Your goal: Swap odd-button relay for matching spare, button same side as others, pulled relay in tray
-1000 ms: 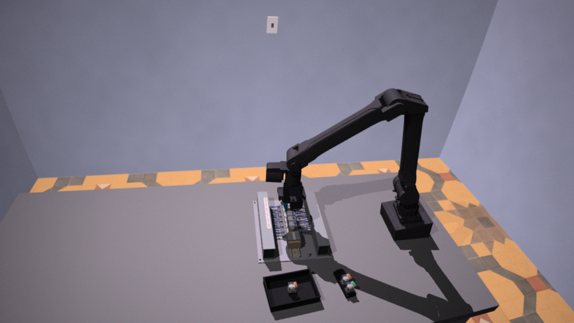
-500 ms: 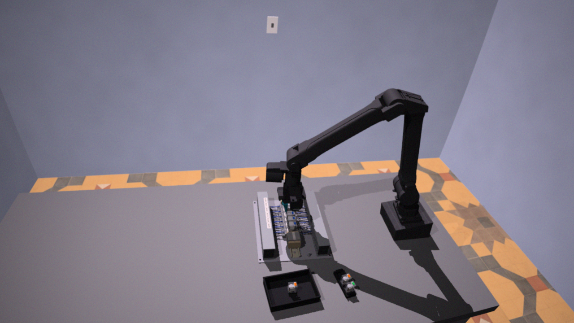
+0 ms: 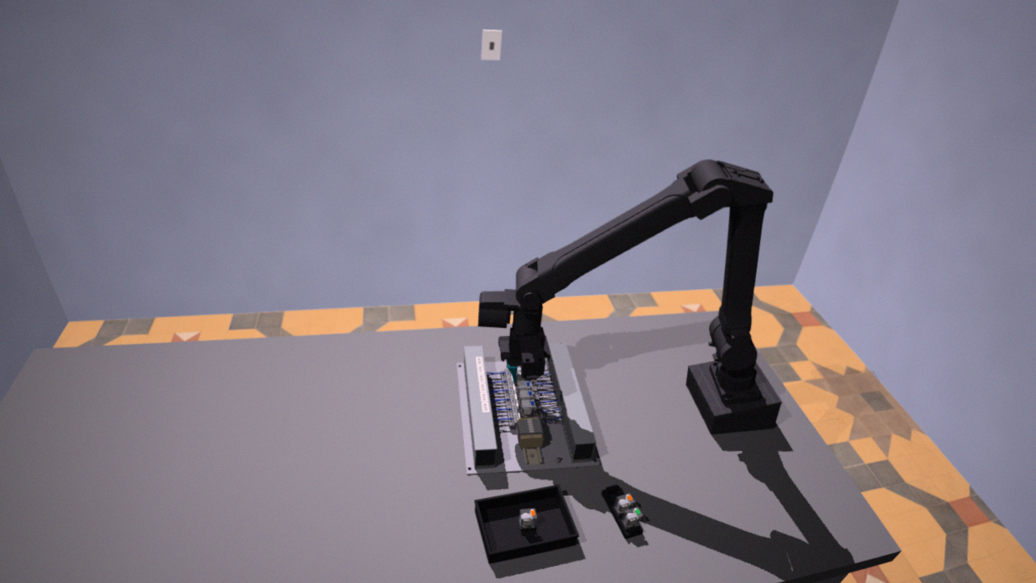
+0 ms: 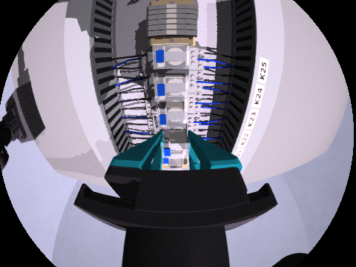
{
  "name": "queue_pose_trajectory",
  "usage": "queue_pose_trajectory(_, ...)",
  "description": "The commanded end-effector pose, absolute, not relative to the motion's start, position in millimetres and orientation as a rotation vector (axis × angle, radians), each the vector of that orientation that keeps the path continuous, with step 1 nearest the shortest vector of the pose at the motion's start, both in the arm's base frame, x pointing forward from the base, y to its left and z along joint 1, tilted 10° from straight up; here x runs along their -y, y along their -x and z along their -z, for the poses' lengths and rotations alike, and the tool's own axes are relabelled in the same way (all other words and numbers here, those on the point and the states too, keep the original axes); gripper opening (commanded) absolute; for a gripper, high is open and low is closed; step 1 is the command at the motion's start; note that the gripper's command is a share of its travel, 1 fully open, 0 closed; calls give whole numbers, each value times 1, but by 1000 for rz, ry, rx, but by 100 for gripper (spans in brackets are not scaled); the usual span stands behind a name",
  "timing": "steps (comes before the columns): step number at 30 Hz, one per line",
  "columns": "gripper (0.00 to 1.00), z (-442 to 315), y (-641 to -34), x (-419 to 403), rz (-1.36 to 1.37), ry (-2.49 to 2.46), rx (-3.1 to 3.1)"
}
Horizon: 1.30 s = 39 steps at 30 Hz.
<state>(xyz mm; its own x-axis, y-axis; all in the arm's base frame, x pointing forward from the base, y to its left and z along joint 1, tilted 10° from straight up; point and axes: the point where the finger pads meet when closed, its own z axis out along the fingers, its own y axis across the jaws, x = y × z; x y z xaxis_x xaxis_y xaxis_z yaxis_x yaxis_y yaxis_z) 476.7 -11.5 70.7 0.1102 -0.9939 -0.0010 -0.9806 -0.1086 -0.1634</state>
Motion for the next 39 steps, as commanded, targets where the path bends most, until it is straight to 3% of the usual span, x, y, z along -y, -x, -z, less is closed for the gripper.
queue_pose_trajectory(1,0,-97,-494,13,222,2215,-1981)
queue_pose_trajectory(39,0,-86,-480,13,193,2228,-1994)
